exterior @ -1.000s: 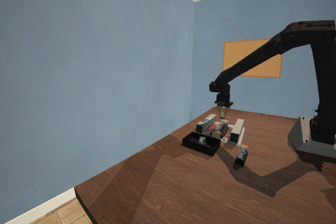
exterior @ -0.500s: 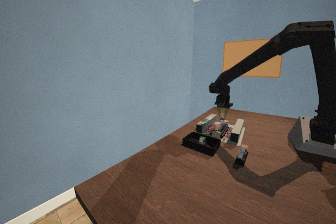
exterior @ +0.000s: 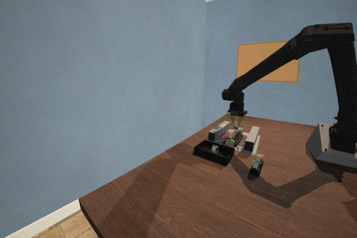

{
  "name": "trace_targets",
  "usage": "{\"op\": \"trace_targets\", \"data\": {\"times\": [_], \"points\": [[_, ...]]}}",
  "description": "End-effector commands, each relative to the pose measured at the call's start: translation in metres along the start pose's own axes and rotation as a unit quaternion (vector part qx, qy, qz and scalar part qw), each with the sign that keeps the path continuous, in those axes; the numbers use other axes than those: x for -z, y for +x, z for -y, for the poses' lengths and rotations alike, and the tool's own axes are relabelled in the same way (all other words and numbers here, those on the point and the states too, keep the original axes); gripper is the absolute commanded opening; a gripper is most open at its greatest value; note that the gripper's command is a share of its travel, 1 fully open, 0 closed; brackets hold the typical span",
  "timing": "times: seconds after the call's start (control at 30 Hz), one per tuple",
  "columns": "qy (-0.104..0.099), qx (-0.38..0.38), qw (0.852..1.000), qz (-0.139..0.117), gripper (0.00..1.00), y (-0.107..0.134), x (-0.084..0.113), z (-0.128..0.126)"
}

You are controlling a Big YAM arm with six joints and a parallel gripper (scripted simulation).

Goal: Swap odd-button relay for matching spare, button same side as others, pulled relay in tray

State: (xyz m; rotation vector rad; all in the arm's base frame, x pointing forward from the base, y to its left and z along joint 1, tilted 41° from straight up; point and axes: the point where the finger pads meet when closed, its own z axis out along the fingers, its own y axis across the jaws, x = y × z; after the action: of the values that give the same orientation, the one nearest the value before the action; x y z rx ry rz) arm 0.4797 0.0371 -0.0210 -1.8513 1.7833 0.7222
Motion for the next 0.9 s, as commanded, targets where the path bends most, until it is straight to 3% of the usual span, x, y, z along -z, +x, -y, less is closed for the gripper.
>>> {"op": "trace_targets", "data": {"times": [0.0, 0.87], "points": [[0.007, 0.002, 1.000, 0.001, 0.00, -0.001, -0.002, 0.006], [0.013, 0.005, 1.000, 0.000, 0.00, -0.001, -0.013, 0.012]]}}
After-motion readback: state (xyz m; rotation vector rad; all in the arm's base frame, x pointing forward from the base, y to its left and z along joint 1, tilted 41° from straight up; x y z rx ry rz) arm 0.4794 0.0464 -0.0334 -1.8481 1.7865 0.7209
